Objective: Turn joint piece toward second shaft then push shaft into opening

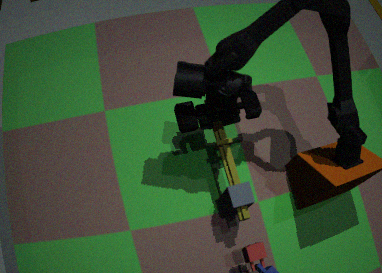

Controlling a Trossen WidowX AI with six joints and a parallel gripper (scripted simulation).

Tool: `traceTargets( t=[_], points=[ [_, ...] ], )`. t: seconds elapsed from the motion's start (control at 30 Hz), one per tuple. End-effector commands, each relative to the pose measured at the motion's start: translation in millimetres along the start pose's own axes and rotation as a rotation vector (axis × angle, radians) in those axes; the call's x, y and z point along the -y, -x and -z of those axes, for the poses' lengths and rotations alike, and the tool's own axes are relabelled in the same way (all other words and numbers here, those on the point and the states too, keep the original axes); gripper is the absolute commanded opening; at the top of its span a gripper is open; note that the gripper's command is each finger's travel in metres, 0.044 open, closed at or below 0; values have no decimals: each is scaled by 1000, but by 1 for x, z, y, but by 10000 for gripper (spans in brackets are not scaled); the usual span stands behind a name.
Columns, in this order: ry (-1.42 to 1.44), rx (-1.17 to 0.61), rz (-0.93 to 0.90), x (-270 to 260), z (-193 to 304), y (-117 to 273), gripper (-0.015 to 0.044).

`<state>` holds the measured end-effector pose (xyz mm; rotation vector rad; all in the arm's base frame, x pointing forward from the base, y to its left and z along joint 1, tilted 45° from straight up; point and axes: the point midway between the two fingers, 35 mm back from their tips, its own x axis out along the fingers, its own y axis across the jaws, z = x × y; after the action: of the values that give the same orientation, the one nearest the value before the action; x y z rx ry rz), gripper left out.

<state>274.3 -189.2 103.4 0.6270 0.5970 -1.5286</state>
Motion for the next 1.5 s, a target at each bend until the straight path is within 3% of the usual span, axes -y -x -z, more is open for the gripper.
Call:
traceTargets(
  t=[0.0, 1.47],
  points=[
    [0, -3, -16, 0, 7, 0, 0],
    [2, -8, -31, 0, 71, -1, 0]
  ],
)
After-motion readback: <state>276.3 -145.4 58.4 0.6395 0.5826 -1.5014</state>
